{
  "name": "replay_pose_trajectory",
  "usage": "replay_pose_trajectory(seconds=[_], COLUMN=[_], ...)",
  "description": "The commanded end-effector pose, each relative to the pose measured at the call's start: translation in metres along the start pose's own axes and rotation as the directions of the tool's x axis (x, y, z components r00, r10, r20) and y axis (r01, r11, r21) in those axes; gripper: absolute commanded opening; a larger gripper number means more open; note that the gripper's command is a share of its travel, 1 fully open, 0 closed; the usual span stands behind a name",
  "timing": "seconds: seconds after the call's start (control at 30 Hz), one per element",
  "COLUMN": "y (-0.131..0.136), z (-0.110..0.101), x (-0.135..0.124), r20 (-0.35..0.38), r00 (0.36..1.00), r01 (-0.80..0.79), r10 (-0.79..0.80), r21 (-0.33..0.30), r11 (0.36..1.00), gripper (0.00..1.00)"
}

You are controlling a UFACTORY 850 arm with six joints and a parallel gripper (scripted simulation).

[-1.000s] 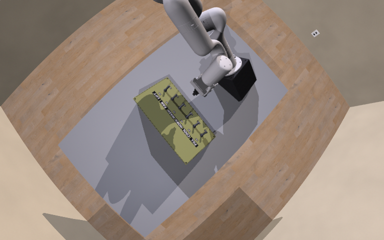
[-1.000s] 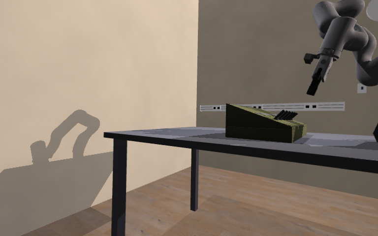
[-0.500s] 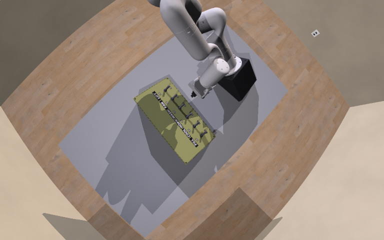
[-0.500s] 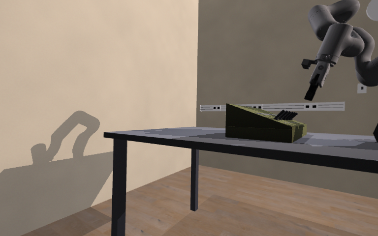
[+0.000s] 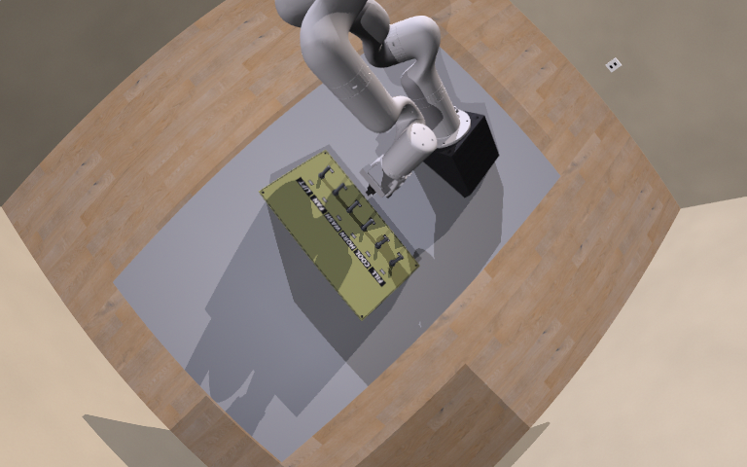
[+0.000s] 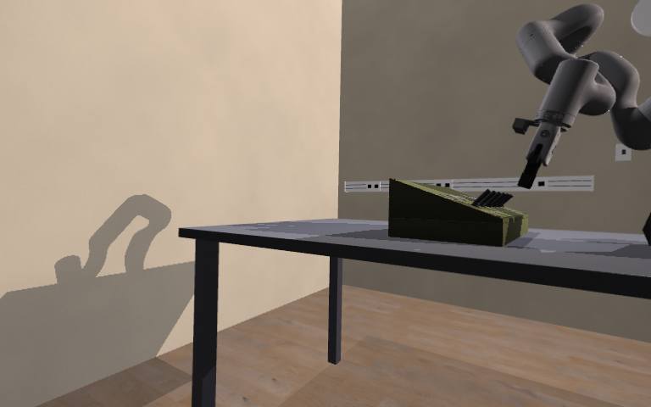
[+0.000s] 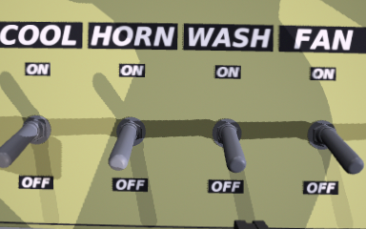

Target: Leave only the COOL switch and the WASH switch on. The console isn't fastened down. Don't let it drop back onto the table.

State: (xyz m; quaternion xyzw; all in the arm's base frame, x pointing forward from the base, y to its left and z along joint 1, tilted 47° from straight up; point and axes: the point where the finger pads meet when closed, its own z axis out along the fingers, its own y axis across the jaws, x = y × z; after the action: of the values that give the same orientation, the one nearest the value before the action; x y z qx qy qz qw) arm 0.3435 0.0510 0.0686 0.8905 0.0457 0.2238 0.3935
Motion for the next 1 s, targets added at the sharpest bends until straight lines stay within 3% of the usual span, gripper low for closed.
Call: replay_pose_trajectory(seconds=[0.0, 0.47, 0.97], y=[-0.001, -0.001, -0.001], z=[0.015, 0.041, 0.044], x=[0.001, 0.001, 0.001], r20=[-0.003, -0.003, -0.003], r00=[1.0, 1.0, 1.0], r01=[-0.001, -0.001, -0.001], r10=[0.001, 0.001, 0.001], r21=[0.001, 0.001, 0.001], r11=[1.0, 1.0, 1.0], gripper=[0.0, 0.0, 0.0])
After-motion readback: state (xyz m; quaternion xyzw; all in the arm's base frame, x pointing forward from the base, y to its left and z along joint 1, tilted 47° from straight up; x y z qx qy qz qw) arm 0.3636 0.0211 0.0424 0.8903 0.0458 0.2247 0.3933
